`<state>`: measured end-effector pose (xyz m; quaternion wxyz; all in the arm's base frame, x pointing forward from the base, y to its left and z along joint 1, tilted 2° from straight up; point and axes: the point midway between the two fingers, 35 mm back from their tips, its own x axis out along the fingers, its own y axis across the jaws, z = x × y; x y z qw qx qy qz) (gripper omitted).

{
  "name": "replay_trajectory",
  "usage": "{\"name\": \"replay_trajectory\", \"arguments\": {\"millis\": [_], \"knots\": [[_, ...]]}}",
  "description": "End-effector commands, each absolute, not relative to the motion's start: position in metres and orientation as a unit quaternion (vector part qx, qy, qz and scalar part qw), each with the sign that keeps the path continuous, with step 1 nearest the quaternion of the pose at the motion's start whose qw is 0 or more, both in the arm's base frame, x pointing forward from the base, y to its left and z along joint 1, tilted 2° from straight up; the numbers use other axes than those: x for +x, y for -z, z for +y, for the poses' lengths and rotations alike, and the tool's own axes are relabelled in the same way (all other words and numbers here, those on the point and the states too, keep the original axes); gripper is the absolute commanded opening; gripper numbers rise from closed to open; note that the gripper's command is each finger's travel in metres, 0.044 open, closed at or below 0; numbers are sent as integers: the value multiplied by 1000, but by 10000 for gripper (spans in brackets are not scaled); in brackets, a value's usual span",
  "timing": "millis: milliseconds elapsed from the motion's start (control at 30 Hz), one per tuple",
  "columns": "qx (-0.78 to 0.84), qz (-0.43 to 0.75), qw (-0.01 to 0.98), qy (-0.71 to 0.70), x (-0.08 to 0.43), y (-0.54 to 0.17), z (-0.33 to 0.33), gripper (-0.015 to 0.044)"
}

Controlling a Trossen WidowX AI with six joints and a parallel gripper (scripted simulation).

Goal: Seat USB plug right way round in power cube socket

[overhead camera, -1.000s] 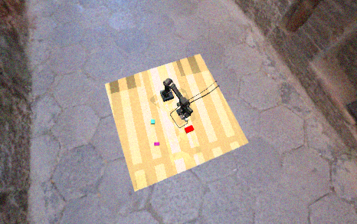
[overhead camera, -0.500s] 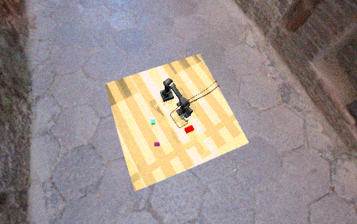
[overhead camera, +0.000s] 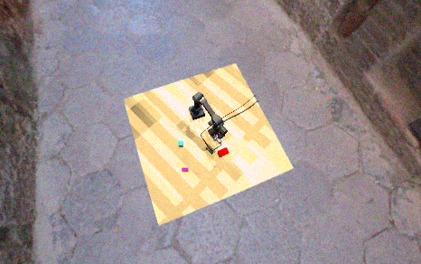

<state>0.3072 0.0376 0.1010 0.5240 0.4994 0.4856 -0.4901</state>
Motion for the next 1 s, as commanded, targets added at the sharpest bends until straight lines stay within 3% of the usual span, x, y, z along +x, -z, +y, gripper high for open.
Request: {"name": "replay_trajectory", "arguments": {"millis": [0, 967], "knots": [[499, 485, 524, 492, 307, -99, 37, 0], [499, 485, 524, 492, 307, -96, 37, 0]]}}
